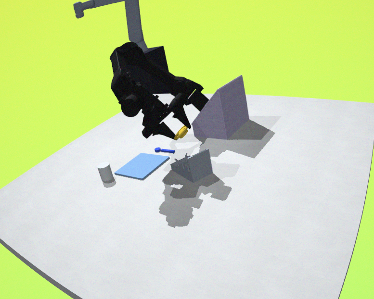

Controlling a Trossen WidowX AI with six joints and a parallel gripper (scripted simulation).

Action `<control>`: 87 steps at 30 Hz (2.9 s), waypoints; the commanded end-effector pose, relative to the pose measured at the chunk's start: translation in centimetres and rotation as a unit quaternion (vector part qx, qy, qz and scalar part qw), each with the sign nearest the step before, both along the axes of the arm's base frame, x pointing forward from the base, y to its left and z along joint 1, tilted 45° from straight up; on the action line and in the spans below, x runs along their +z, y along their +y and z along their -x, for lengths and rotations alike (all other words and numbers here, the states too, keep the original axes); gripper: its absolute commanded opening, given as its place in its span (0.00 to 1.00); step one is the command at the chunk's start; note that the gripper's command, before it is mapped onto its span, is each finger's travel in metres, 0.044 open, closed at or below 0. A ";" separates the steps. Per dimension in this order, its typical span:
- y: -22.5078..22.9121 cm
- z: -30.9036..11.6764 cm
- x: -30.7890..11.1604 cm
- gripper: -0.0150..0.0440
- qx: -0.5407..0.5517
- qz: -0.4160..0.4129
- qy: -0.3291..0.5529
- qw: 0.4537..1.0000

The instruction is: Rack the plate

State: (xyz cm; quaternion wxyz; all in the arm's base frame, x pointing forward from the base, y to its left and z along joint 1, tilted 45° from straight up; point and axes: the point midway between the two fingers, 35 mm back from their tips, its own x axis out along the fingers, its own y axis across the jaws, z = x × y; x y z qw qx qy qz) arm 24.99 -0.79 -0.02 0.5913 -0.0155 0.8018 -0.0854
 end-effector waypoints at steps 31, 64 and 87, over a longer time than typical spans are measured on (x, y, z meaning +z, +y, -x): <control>-2.8 0.3 -2.9 0.25 0.270 -0.263 -0.190 0.907; -6.2 0.8 -2.0 0.25 0.558 -0.176 -0.445 0.678; -5.2 -0.2 -3.2 0.25 0.557 -0.176 -0.443 0.680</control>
